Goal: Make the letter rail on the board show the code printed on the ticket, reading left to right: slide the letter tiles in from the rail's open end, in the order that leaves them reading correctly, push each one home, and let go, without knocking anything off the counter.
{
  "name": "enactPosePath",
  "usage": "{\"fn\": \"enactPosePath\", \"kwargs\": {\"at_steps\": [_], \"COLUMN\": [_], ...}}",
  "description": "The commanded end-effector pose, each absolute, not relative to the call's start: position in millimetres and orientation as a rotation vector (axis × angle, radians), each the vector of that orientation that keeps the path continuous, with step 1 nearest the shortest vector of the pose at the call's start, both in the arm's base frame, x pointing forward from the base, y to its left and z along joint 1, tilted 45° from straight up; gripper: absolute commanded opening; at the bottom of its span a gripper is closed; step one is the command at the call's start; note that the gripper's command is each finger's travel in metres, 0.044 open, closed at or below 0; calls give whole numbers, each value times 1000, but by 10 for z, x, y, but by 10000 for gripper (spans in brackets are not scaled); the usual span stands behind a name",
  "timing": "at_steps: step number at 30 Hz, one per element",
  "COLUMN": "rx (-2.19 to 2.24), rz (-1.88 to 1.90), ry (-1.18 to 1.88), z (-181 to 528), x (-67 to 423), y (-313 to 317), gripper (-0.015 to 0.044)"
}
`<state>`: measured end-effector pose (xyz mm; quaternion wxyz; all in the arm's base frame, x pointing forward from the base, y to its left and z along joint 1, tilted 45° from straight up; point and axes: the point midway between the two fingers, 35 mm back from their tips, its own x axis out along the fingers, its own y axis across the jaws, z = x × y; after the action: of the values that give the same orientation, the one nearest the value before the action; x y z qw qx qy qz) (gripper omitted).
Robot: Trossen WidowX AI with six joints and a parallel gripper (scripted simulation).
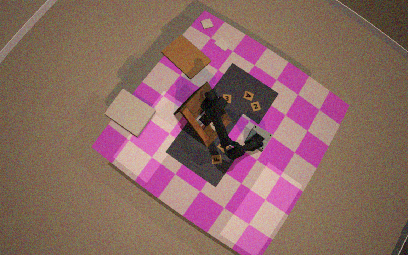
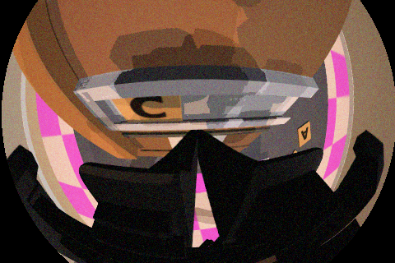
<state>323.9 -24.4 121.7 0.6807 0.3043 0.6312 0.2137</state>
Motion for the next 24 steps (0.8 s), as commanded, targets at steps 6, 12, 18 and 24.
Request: {"fn": "enactPosePath", "kwargs": {"at_steps": [6,12,18,24], "rx": [690,690,690,690], "rz": [481,481,481,481], "ry": [1415,1415,1415,1414], "z": [1194,1185,1175,1163], "x": [3280,3306,3332,3356], "y": [-218,-206,-194,-181], "gripper": [0,0,0,0]}}
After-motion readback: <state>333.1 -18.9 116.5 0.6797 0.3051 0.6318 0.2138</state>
